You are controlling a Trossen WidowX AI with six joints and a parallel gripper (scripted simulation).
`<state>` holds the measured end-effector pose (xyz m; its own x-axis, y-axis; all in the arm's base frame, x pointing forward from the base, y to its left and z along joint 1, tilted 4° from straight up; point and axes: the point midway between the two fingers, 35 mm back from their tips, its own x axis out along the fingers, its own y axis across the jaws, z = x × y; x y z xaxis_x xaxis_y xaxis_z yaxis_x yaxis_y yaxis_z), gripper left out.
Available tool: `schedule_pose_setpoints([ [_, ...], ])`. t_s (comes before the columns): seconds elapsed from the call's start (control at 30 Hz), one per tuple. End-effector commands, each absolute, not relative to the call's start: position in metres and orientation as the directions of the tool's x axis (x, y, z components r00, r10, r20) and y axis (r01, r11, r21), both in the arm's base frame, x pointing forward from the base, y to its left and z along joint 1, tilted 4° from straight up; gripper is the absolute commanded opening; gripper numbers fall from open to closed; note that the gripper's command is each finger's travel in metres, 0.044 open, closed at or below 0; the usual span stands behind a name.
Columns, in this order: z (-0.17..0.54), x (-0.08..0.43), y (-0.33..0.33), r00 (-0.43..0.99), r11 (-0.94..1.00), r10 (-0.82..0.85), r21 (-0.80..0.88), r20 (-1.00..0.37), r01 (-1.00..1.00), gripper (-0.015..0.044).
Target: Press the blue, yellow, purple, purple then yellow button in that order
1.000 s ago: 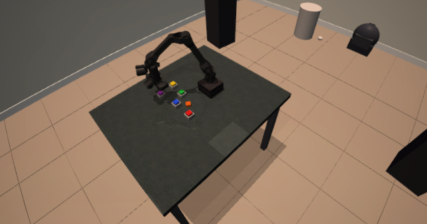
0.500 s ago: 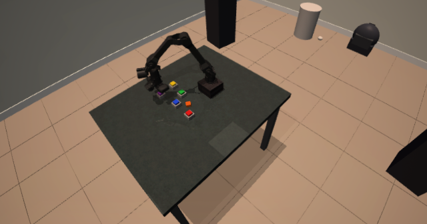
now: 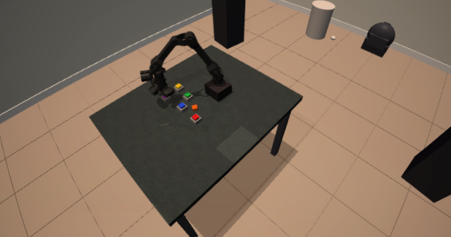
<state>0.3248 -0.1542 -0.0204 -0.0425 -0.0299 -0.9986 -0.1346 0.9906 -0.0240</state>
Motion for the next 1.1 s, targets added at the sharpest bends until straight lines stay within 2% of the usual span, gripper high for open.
schedule_pose_setpoints([
  [0.0, -0.021, 0.324, -0.154, -0.044, 0.991, -0.026, -0.02, -0.999, -0.135, 0.002],
  [0.43, 0.016, 0.326, -0.153, -0.044, 0.991, -0.026, -0.02, -0.999, -0.135, 0.002],
  [0.6, 0.073, 0.329, -0.151, -0.044, 0.991, -0.026, -0.02, -0.999, -0.135, 0.002],
  [0.77, 0.076, 0.327, -0.152, -0.044, 0.991, -0.026, -0.02, -0.999, -0.135, 0.002],
  [1.07, 0.08, 0.217, -0.178, -0.053, 0.991, -0.029, -0.021, -0.998, -0.135, 0.002],
])
